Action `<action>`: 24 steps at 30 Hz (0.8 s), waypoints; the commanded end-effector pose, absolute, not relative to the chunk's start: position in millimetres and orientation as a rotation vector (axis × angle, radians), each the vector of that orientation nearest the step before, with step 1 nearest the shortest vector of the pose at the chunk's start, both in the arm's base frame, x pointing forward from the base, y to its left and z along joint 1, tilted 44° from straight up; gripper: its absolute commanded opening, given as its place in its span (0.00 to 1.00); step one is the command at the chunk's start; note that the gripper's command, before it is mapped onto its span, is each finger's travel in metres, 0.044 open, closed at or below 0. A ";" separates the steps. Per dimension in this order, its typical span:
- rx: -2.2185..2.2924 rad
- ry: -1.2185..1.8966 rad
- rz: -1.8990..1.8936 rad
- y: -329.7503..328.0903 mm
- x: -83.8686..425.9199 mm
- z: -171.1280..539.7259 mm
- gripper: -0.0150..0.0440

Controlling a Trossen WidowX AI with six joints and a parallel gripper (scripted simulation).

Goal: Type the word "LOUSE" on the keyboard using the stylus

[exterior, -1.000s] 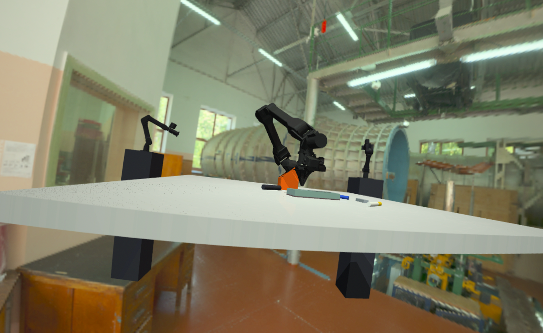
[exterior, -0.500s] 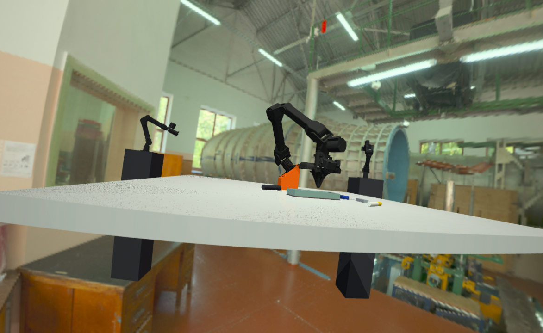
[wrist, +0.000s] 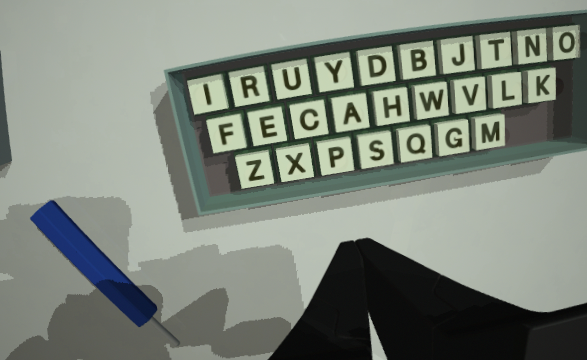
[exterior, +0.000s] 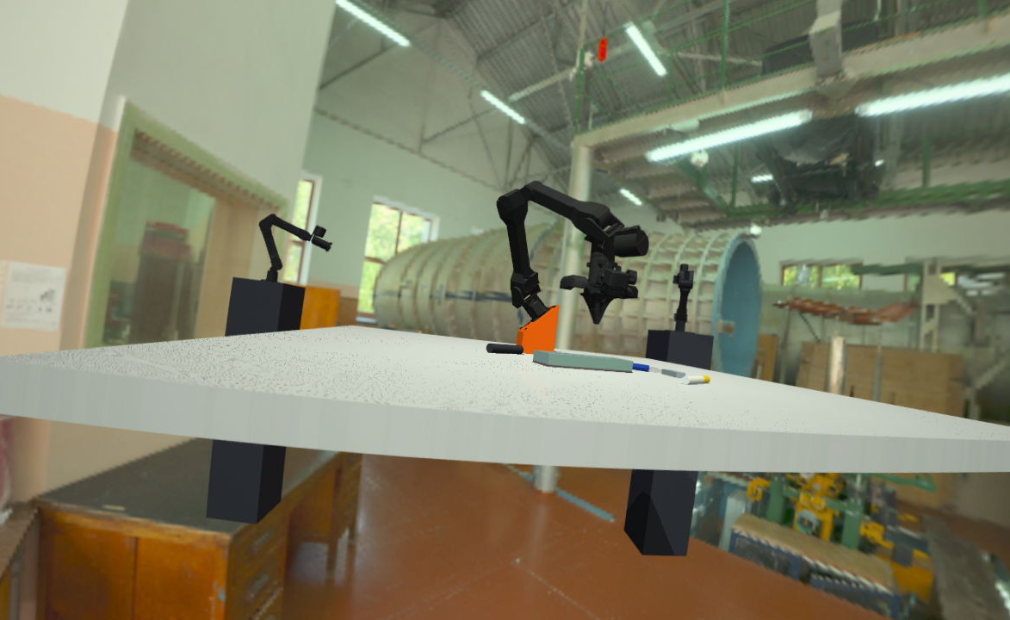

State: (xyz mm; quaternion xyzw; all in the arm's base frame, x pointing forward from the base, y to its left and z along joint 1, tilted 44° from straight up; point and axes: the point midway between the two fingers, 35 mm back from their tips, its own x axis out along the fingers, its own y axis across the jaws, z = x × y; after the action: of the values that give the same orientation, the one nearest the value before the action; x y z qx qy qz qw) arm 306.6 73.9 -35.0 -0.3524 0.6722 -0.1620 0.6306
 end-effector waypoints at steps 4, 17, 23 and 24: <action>-0.804 1.547 -0.377 70.6 305.9 -37.0 0.30; -1.041 1.238 0.265 147.1 256.1 -155.2 0.51; -1.056 1.212 0.304 153.7 248.2 -162.2 0.51; -1.056 1.212 0.304 153.7 248.2 -162.2 0.51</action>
State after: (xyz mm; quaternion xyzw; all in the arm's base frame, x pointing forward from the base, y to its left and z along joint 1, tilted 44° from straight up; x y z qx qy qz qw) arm 252.6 149.8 -157.0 -0.4654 0.5509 0.1195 0.6824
